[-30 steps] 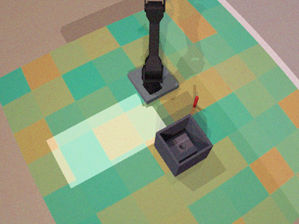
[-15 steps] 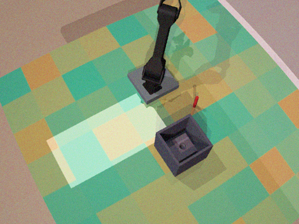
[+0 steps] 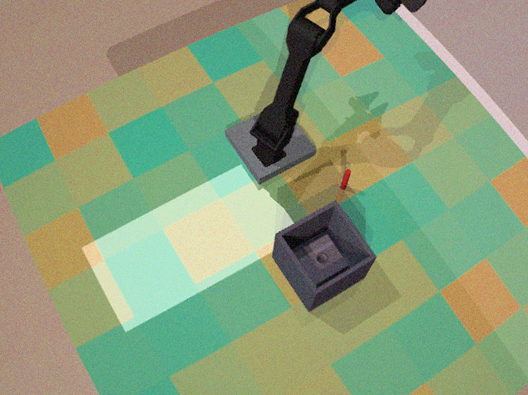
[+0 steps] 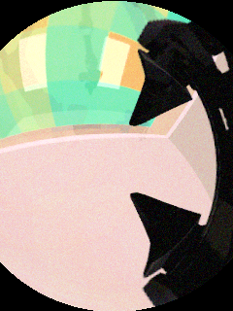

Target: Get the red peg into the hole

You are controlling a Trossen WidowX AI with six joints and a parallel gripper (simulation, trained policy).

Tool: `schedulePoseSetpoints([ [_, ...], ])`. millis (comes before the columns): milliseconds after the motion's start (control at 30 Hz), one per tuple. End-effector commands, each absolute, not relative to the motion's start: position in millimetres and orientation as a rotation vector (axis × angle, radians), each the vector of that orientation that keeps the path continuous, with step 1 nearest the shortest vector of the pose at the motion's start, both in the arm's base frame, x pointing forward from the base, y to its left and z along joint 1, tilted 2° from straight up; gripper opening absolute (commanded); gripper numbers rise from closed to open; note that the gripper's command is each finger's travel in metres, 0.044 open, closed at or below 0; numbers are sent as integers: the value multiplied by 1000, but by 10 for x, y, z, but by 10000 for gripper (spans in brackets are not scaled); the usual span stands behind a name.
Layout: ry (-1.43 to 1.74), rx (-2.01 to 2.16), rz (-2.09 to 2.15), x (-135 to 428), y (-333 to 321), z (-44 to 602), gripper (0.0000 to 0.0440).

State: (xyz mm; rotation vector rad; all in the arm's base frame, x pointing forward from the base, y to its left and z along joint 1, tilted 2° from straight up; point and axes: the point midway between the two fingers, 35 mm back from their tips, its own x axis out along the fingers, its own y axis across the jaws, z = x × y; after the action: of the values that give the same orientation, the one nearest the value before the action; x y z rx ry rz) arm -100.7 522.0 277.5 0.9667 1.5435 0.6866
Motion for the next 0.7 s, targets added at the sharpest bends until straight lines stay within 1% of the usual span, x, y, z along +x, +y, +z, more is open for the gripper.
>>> schedulePoseSetpoints([
  [0,1473,965,599,-557,5133,2686,440],
  [333,1289,955,274,817,4596,2393,440],
  [533,1215,935,60,1520,4033,2239,440],
  [667,1194,915,-80,1871,3586,2138,440],
])
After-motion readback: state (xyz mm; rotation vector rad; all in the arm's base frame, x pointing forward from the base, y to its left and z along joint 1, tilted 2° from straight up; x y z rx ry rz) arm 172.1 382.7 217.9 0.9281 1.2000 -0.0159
